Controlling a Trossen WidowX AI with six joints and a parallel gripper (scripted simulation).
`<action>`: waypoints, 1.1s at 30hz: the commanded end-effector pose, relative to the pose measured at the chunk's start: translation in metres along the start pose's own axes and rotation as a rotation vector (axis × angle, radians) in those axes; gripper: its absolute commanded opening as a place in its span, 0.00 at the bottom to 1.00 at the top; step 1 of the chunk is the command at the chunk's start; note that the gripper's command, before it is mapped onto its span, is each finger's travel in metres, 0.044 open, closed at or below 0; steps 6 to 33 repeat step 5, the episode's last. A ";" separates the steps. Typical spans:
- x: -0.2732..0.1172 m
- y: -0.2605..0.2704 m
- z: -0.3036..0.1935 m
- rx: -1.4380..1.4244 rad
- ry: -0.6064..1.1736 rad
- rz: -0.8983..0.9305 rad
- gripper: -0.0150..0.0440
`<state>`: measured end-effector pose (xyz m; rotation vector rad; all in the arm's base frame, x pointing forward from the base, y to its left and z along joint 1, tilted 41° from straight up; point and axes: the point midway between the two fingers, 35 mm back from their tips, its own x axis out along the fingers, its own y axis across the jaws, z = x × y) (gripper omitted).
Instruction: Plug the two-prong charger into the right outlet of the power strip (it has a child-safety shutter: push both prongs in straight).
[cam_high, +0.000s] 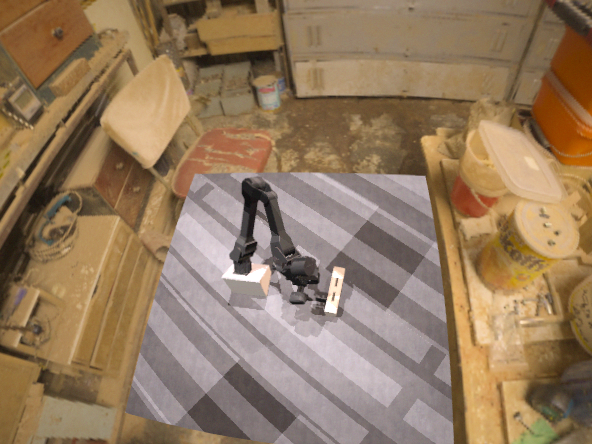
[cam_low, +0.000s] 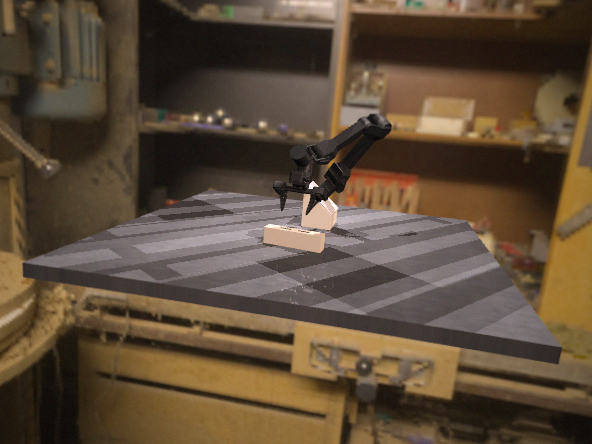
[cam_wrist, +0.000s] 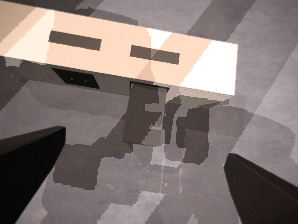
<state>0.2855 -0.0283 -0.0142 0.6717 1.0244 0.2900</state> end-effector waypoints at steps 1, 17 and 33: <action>-0.001 0.002 0.002 -0.001 -0.009 0.005 1.00; -0.001 0.002 0.002 -0.001 -0.009 0.005 1.00; -0.001 0.002 0.002 -0.001 -0.009 0.005 1.00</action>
